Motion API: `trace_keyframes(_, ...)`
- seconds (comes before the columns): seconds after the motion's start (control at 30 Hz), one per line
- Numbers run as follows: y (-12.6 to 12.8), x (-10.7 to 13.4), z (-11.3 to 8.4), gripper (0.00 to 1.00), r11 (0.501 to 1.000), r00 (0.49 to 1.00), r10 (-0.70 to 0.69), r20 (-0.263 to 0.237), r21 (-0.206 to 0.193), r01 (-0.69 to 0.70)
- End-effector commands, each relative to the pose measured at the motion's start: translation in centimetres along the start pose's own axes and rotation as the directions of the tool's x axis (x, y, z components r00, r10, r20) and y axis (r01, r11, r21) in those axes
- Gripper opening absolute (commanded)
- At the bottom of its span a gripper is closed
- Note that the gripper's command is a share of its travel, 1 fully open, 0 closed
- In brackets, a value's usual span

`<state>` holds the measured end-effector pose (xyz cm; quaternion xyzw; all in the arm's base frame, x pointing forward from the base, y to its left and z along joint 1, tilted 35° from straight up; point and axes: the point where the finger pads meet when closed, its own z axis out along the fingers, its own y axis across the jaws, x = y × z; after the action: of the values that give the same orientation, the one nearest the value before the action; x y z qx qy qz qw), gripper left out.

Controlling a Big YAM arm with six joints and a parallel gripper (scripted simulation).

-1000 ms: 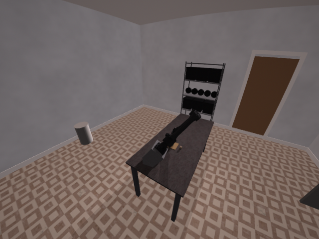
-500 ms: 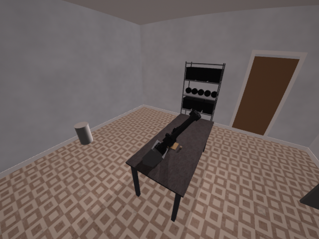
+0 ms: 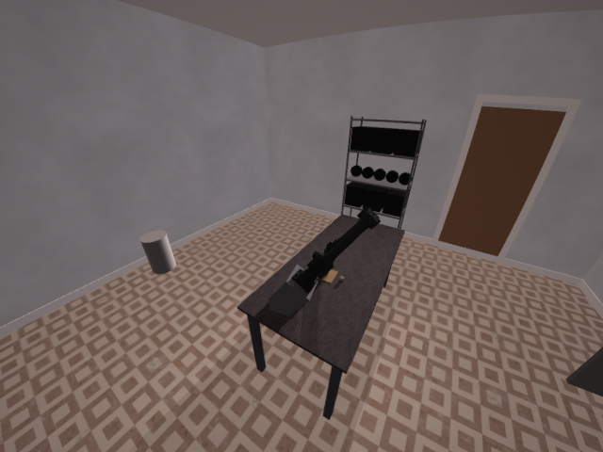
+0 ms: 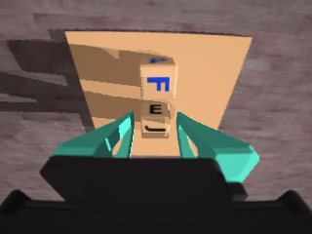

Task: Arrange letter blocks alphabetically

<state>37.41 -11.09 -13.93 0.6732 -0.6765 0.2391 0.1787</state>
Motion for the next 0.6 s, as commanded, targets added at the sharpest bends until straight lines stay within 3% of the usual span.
trace_keyframes(0.0, 0.0, -0.2, 0.6, 0.45, 1.0, 1.0, -0.004, 0.003, -0.004, 0.004)
trace_keyframes(0.2, 0.4, -0.7, 0.2, 0.45, 1.0, 1.0, -0.016, 0.005, -0.014, 0.016)
trace_keyframes(0.37, -0.4, -0.3, -1.1, 0.45, 1.0, 1.0, -0.002, 0.004, 0.011, 0.002)
trace_keyframes(0.57, -0.2, -0.4, -1.7, 0.45, 1.0, 1.0, -0.007, 0.004, 0.013, 0.007)
